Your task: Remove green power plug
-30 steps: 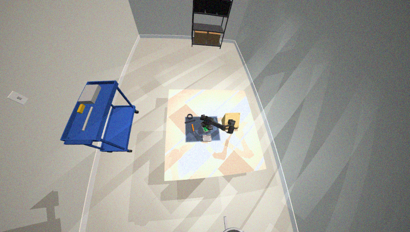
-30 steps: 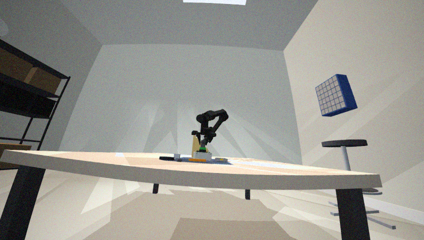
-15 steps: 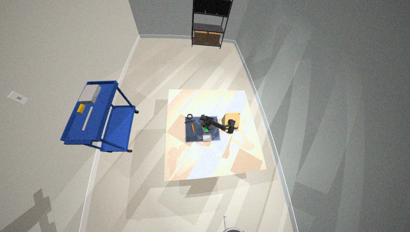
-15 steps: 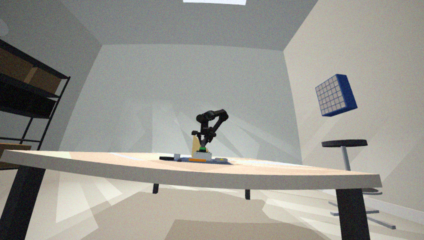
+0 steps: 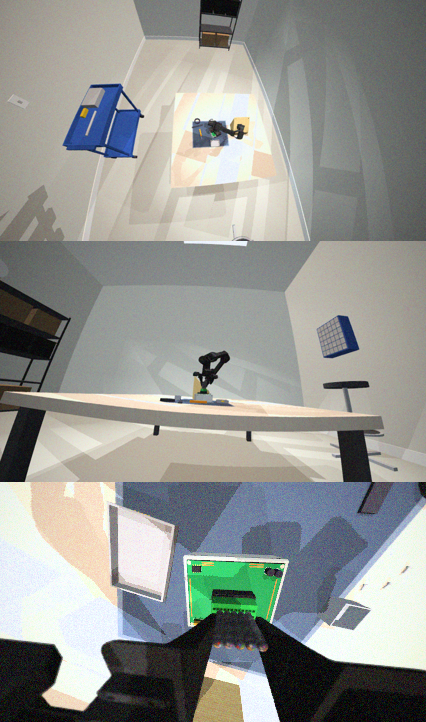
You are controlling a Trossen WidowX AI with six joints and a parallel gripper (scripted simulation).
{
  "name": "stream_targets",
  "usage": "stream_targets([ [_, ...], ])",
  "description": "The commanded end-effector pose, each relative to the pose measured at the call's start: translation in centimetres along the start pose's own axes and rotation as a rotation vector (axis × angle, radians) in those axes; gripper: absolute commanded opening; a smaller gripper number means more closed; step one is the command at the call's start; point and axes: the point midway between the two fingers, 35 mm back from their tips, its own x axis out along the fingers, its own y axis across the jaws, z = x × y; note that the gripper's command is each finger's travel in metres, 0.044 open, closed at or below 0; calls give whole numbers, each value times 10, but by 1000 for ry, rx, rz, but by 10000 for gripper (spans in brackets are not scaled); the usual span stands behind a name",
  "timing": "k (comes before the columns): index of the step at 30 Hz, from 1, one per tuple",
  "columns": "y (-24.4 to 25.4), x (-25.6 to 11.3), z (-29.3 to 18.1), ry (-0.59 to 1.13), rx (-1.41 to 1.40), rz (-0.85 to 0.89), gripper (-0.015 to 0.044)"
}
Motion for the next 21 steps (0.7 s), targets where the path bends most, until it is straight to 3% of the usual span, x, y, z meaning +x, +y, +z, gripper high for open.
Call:
stream_targets([
  [1,0,-17,-3,-14,12,-10,0],
  [10,-17,-16,-3,-15,10,185,0],
  [21,4,-20,-3,-14,13,-60,0],
])
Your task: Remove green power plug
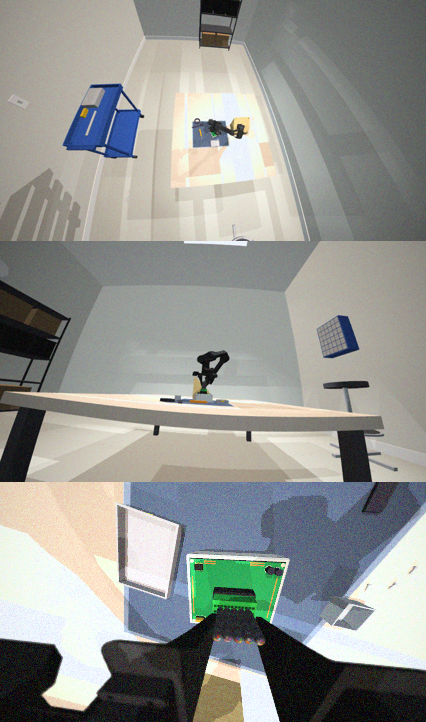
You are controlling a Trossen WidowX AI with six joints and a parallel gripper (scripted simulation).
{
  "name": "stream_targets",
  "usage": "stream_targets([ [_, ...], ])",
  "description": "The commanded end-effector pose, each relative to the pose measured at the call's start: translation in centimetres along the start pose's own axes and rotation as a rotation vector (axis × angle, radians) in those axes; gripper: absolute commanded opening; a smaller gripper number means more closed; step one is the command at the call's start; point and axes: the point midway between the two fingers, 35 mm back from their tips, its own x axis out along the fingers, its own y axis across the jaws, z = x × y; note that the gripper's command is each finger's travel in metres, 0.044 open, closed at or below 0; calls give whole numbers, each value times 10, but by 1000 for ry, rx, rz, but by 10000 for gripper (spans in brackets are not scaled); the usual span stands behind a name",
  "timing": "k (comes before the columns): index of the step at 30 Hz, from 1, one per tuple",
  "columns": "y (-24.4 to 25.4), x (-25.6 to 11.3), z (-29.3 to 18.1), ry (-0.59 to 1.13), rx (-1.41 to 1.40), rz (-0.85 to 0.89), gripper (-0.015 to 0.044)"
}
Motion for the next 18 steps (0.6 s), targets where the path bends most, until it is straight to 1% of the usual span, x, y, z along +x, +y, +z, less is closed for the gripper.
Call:
stream_targets([
  [1,8,-16,-2,-19,16,-113,0],
  [5,8,-17,-2,-19,16,-114,0],
  [14,-12,-18,-3,-21,13,118,0],
  [18,-14,-19,-3,-21,13,145,0],
])
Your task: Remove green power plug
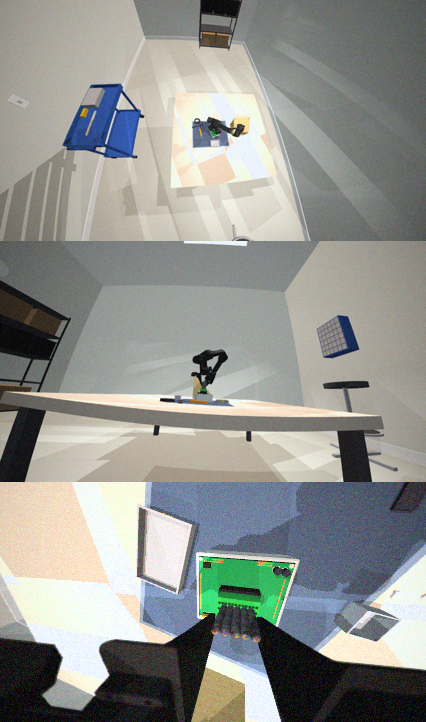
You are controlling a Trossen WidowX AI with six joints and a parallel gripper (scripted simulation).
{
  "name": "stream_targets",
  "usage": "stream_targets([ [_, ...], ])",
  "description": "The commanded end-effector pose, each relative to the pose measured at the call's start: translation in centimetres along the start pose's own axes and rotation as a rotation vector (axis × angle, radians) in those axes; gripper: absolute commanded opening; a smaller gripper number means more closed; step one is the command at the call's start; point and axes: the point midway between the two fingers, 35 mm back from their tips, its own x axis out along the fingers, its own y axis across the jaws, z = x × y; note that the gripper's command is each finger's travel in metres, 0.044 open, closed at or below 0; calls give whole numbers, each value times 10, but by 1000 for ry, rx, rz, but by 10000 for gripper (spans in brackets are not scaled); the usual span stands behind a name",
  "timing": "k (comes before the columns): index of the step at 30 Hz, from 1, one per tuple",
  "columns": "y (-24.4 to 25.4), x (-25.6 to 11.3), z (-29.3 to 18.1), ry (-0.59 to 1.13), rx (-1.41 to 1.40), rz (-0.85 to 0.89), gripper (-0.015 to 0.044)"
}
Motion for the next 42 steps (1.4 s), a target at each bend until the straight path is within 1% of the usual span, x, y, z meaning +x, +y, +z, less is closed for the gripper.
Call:
stream_targets([
  [1,-6,-16,-2,-30,24,8,0],
  [9,12,-17,-1,-28,28,-202,0],
  [12,16,-17,-1,-27,28,-251,0],
  [16,14,-19,-1,-28,28,-227,0],
  [23,-2,-21,-2,-30,25,-33,0],
  [27,-7,-23,-2,-30,24,20,0],
  [31,-2,-23,-2,-30,25,-29,0],
  [38,14,-24,-1,-28,28,-223,0],
  [42,17,-25,-1,-27,28,-253,0],
])
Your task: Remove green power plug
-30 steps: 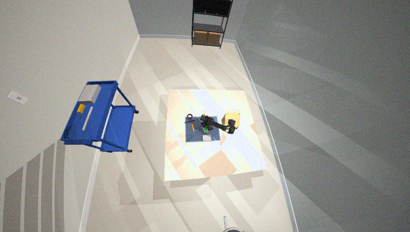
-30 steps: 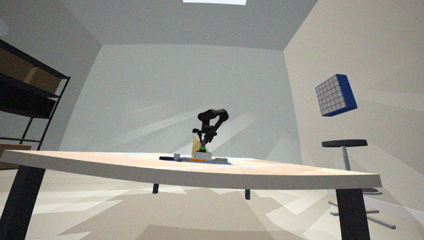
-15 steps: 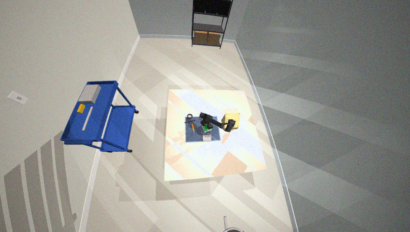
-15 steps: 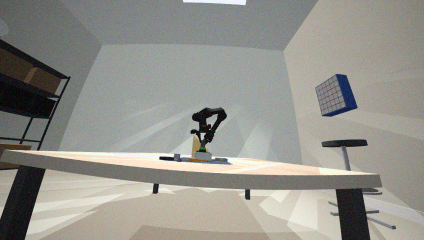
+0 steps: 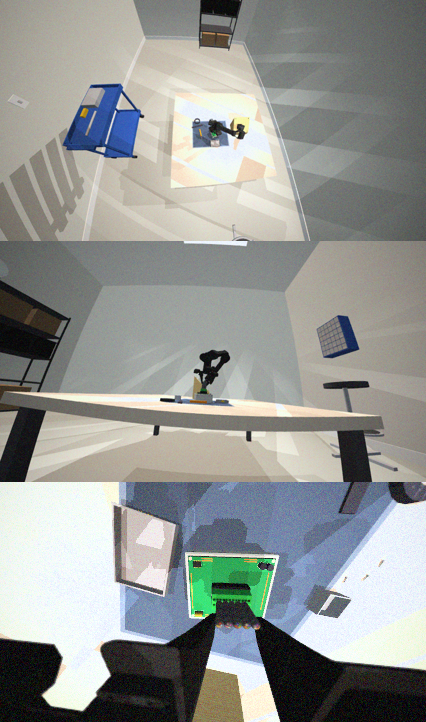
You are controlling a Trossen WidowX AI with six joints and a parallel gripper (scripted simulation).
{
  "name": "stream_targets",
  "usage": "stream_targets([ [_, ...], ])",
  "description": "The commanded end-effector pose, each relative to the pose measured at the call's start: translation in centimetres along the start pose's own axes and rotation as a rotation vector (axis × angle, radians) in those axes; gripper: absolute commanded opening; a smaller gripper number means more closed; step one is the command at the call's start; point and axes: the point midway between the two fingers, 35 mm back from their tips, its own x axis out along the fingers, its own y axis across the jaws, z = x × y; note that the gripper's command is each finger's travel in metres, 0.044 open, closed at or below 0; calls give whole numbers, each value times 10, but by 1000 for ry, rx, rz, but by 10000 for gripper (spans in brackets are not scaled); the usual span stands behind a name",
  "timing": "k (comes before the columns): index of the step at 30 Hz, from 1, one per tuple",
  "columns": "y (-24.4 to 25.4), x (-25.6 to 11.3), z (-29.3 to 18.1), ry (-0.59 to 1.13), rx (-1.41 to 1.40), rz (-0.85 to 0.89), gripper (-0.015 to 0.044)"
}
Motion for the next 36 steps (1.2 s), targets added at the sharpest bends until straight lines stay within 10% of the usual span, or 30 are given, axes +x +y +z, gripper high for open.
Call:
stream_targets([
  [1,4,-16,-1,-24,10,-42,0],
  [26,-5,5,-1,-25,8,85,0],
  [36,-5,5,-1,-25,8,85,249],
])
